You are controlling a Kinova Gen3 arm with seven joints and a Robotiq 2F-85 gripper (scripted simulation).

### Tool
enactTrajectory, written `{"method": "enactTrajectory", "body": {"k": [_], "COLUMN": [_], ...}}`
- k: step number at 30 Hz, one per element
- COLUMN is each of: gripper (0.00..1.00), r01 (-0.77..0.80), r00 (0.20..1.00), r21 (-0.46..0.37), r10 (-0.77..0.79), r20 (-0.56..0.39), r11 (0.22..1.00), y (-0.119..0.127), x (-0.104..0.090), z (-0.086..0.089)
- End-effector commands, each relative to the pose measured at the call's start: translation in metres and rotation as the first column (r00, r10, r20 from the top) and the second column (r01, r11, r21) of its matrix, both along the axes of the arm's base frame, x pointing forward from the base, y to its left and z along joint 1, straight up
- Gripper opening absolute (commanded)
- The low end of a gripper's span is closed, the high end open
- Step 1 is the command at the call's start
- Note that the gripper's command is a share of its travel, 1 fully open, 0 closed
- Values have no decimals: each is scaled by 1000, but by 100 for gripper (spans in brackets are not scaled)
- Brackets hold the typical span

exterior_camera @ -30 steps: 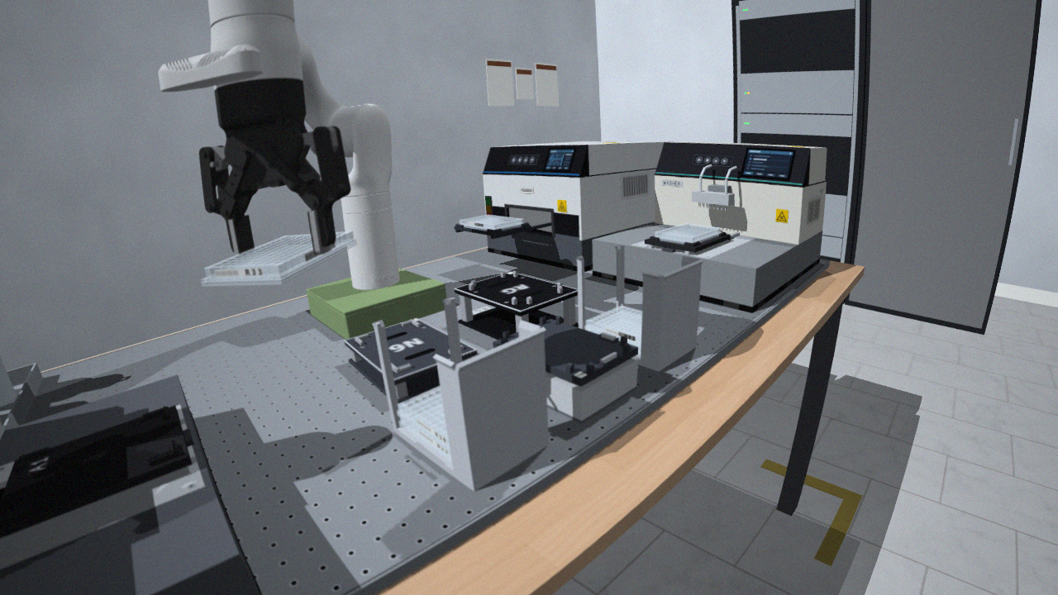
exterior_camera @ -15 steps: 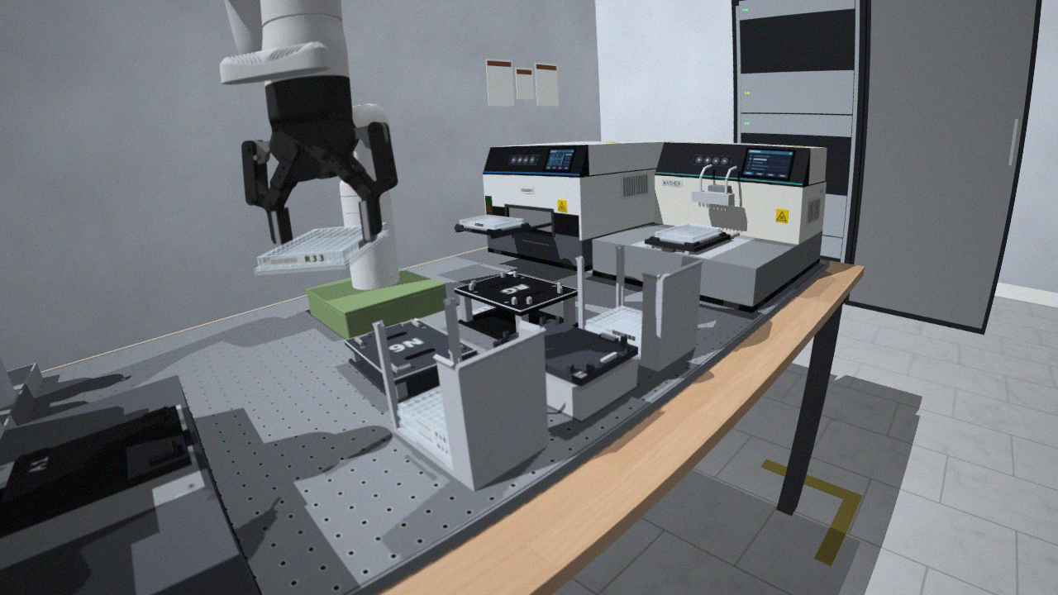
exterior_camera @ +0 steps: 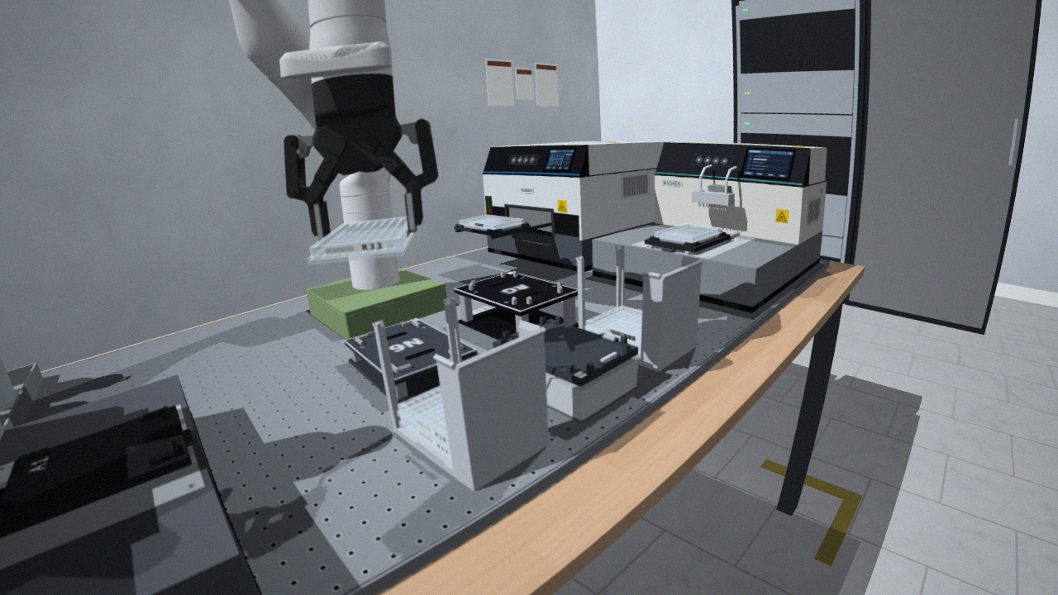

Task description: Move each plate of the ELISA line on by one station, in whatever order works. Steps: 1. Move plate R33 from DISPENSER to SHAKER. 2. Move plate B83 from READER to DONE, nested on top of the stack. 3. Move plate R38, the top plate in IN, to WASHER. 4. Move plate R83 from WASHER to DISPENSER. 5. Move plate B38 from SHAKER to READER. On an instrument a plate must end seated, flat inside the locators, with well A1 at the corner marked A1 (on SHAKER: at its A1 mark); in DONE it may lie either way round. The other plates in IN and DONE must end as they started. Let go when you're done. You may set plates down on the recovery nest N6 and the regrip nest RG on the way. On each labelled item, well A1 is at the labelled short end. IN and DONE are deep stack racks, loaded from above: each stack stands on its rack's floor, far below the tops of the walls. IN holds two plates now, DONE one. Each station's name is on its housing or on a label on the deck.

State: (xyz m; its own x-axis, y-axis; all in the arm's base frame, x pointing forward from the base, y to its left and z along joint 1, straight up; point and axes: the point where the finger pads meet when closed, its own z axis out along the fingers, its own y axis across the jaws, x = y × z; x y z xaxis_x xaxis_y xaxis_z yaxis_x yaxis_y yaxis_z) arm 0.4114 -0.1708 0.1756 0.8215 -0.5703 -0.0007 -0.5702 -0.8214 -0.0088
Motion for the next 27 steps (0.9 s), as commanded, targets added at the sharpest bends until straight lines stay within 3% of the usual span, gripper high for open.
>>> {"method": "enactTrajectory", "body": {"k": [1, 13, 27], "gripper": [94, 94, 94], "r01": [-59, -137, -281], "r00": [998, 991, 960], "r21": [-8, -7, -9], "r10": [59, 137, 281], "r20": [6, 1, 2], "r11": [998, 990, 960], "y": [13, 46, 81], "x": [3, 5, 21], "z": [1, 1, 1]}}
